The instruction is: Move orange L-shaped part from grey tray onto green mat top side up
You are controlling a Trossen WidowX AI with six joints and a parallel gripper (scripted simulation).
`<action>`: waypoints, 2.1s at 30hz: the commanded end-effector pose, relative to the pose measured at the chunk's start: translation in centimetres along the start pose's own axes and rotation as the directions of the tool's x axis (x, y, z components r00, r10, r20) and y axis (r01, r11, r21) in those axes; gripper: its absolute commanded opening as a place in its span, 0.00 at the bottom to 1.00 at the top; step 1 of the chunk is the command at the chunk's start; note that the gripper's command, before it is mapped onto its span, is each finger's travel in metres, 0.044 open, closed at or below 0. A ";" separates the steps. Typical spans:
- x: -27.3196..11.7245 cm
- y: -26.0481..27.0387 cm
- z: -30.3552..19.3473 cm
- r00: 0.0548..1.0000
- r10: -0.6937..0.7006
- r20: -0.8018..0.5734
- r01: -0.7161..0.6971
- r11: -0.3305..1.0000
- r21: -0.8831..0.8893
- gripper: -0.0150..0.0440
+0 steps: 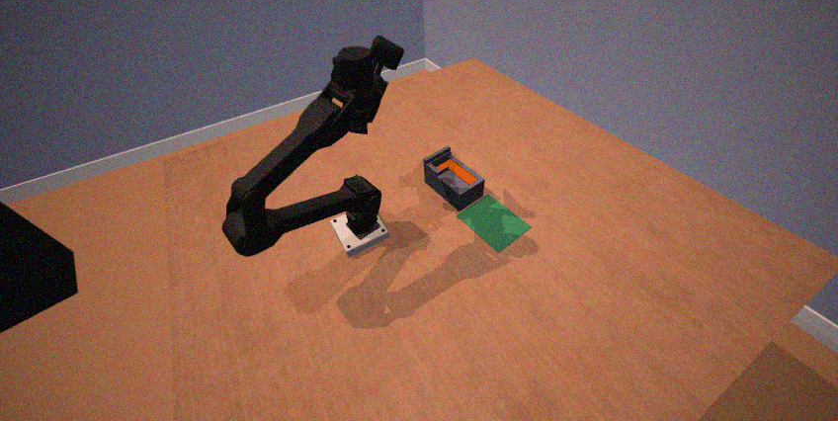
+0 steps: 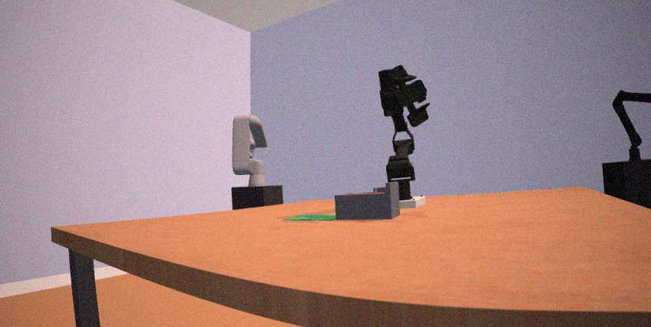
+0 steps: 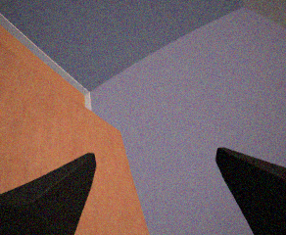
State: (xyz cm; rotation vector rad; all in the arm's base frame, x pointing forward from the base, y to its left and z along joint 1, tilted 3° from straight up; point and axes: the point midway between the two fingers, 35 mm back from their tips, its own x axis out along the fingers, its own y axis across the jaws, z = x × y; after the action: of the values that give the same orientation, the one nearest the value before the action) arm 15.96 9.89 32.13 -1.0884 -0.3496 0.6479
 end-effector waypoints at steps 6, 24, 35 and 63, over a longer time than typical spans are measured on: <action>1.7 0.1 -2.7 0.986 0.108 -0.126 -0.072 0.961 0.265 0.67; 5.2 5.9 -16.1 0.344 0.795 -0.500 0.486 0.305 0.819 0.56; 4.7 7.6 -18.6 0.074 0.871 -0.485 0.688 0.308 0.657 0.56; 5.4 14.9 -22.8 0.074 0.871 -0.486 0.688 0.308 0.657 0.56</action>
State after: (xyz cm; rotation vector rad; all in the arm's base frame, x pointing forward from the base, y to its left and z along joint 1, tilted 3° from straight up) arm 28.30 2.05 9.21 0.0311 1.5074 -0.0605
